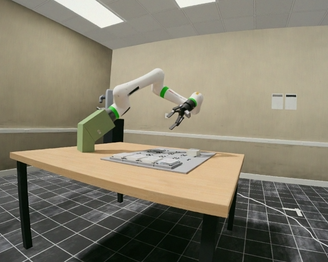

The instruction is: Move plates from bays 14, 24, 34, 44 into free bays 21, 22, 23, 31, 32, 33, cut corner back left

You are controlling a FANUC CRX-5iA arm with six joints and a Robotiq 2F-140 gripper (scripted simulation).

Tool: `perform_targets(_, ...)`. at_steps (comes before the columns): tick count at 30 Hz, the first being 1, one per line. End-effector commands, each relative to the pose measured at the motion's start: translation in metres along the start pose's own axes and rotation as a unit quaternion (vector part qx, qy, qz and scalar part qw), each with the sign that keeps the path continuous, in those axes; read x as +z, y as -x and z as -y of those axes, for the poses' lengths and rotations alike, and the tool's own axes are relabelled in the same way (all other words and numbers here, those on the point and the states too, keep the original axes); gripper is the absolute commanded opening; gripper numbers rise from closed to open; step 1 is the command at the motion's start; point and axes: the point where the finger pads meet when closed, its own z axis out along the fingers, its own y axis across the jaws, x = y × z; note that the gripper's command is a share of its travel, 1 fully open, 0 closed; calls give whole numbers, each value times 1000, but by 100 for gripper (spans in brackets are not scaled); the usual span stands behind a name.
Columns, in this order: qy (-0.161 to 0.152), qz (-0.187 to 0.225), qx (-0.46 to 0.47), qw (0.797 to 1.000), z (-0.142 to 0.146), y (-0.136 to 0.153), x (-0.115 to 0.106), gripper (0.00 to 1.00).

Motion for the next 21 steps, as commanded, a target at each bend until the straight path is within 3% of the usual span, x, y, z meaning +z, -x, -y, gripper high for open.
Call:
perform_targets(1,-21,7,28,999,0,1,16,70)
perform_targets(11,-106,39,146,983,7,5,64,70)
perform_targets(13,-106,39,146,983,7,5,64,70)
perform_targets(21,-177,65,251,950,16,2,103,70)
